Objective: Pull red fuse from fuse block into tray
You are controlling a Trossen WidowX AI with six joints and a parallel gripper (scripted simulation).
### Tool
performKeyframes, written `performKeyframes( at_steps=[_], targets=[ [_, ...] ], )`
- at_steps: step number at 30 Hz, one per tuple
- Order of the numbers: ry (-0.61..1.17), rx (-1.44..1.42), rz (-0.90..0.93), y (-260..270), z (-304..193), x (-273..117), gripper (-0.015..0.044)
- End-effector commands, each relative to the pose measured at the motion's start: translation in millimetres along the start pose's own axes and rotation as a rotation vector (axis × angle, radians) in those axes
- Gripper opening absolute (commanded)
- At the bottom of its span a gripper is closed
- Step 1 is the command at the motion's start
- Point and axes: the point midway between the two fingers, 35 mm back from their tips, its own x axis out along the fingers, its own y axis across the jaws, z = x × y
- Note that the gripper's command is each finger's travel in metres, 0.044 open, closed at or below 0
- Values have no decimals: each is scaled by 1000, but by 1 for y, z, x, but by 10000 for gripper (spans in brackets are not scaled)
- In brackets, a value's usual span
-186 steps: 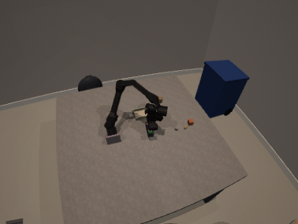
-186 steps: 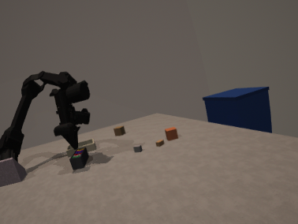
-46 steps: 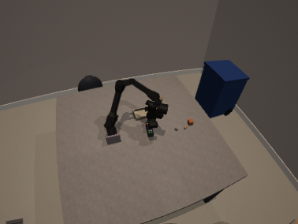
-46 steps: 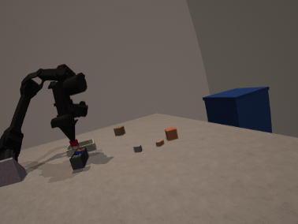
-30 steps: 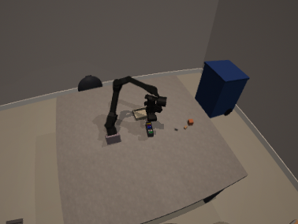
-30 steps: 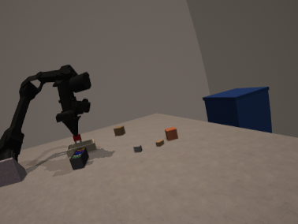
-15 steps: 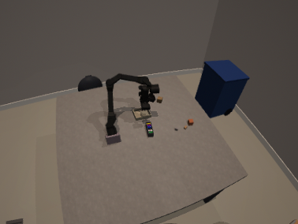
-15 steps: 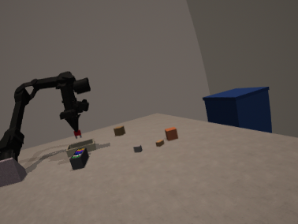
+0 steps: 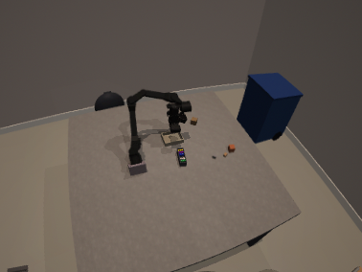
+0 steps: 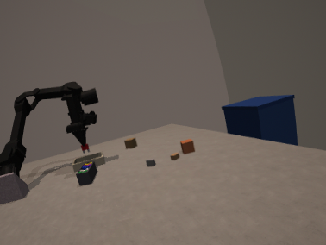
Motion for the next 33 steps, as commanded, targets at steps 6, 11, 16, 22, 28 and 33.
performKeyframes(
  at_steps=[6, 11, 16, 22, 28, 33],
  targets=[
    [1, 5, 4, 0, -1, 14, 0],
    [1, 5, 5, 0, -1, 22, 0],
    [1, 4, 6, 0, -1, 28, 0],
    [1, 0, 2, 1, -1, 25, 157],
    [1, 0, 2, 1, -1, 25, 315],
    [1, 5, 4, 0, -1, -10, 330]
  ],
)
